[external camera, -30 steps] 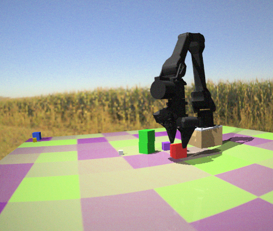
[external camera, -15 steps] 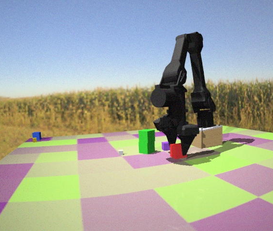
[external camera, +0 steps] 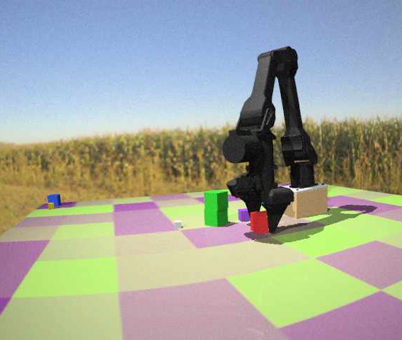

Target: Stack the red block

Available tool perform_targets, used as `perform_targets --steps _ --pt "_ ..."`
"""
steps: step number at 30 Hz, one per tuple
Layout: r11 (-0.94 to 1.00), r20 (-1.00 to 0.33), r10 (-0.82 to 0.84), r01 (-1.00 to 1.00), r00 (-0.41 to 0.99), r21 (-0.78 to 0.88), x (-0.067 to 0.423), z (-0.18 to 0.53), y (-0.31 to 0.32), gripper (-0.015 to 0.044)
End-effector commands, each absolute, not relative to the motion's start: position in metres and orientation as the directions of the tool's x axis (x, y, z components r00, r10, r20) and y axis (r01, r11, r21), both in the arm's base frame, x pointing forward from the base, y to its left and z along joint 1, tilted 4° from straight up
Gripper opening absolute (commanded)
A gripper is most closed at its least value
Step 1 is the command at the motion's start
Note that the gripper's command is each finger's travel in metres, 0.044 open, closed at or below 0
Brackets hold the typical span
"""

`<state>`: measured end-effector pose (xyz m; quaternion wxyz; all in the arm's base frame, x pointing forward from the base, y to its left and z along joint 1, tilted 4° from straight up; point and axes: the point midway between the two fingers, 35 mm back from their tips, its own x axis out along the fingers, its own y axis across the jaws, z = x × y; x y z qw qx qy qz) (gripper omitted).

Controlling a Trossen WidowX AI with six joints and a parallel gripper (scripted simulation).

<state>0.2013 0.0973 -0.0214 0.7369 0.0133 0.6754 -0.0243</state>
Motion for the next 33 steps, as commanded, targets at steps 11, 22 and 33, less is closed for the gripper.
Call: perform_targets --steps 11,22,33 --pt "0.999 -0.996 -0.012 0.048 0.085 -0.008 0.201 -0.021 0.098 0.0204" --pt "0.999 -0.996 -0.012 0.048 0.085 -0.008 0.201 -0.014 0.098 0.0052" --pt "0.999 -0.996 -0.012 0.048 0.085 -0.008 0.197 0.035 0.099 0.0"
